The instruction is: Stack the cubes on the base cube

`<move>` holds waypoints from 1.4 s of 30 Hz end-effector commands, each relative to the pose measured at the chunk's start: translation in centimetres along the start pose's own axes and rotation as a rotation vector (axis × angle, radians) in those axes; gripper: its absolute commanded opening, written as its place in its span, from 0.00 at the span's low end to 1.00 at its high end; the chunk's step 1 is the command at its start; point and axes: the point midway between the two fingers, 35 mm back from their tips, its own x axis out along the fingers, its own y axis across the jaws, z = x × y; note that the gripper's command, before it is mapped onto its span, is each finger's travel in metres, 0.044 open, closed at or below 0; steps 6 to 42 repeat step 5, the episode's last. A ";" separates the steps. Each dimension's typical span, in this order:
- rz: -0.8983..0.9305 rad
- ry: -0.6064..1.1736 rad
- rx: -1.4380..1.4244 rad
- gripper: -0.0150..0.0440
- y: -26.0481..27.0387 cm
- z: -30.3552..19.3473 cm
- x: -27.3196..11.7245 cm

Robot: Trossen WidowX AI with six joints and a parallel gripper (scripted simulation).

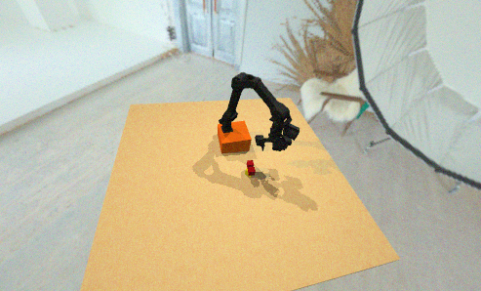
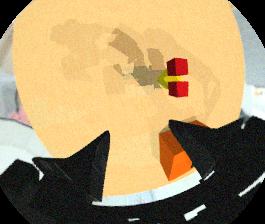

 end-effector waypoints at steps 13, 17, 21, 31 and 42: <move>0.004 0.001 0.003 0.93 0.2 -0.1 -0.1; 0.004 0.001 0.003 0.93 0.2 -0.1 -0.1; 0.004 0.001 0.003 0.93 0.2 -0.1 -0.1; 0.004 0.001 0.003 0.93 0.2 -0.1 -0.1; 0.004 0.001 0.003 0.93 0.2 -0.1 -0.1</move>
